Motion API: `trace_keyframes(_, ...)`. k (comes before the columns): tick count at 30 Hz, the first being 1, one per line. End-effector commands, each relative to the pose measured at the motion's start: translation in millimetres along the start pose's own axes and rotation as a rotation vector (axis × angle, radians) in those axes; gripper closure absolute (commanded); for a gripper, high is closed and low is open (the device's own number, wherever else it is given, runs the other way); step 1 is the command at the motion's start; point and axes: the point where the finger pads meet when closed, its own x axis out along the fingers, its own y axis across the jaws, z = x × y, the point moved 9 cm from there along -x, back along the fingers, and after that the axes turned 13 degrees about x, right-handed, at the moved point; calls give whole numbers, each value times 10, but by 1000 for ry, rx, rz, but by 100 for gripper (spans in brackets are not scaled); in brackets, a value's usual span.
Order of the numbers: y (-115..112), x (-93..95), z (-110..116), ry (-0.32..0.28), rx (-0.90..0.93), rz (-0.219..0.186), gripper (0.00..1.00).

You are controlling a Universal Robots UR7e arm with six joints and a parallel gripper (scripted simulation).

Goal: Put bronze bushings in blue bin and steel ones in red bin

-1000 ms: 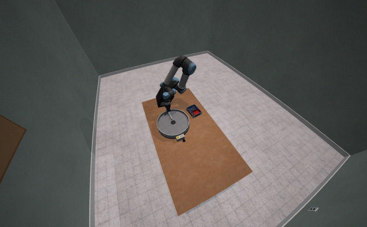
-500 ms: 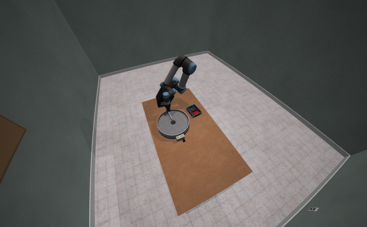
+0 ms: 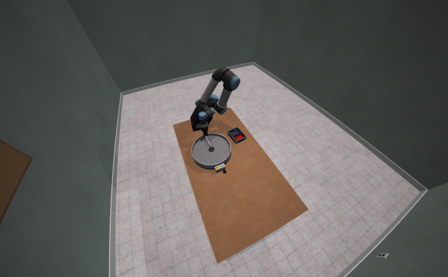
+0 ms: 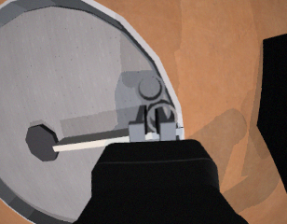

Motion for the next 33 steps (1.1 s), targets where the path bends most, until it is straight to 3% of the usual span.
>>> trace_keyframes(1,-3,-9,-2,1,0,-1,100)
trace_keyframes(33,-3,-113,-2,1,0,-1,100)
